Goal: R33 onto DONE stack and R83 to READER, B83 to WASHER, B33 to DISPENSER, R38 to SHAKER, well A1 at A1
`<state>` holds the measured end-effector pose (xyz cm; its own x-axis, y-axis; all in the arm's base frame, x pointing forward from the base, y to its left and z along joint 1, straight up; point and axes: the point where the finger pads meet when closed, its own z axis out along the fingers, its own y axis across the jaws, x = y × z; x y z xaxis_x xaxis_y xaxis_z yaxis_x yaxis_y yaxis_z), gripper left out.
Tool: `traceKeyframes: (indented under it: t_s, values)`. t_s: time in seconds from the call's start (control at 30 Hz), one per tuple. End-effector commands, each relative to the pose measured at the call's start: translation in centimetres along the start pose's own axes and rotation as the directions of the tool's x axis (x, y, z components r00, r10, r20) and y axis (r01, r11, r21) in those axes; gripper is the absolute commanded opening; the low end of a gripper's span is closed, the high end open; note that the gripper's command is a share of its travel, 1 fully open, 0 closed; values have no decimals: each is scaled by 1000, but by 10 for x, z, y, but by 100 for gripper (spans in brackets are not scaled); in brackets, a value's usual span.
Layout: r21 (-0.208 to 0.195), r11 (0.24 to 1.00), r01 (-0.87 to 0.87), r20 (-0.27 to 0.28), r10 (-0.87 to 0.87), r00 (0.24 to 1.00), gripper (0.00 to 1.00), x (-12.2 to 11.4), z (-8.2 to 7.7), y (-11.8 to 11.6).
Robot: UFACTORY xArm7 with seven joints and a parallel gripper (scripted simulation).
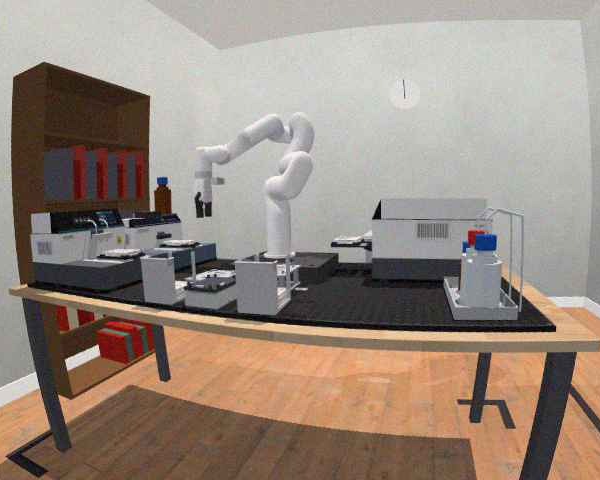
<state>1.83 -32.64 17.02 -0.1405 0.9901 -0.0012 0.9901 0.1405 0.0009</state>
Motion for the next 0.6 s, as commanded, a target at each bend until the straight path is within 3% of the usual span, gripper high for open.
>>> traceKeyframes:
  t_s: [0.0,0.57]
  values:
    - [-2,1000,-2,1,2,1000,100,-16,0,-5]
    - [-2,996,-94,1,94,996,100,-60,0,-17]
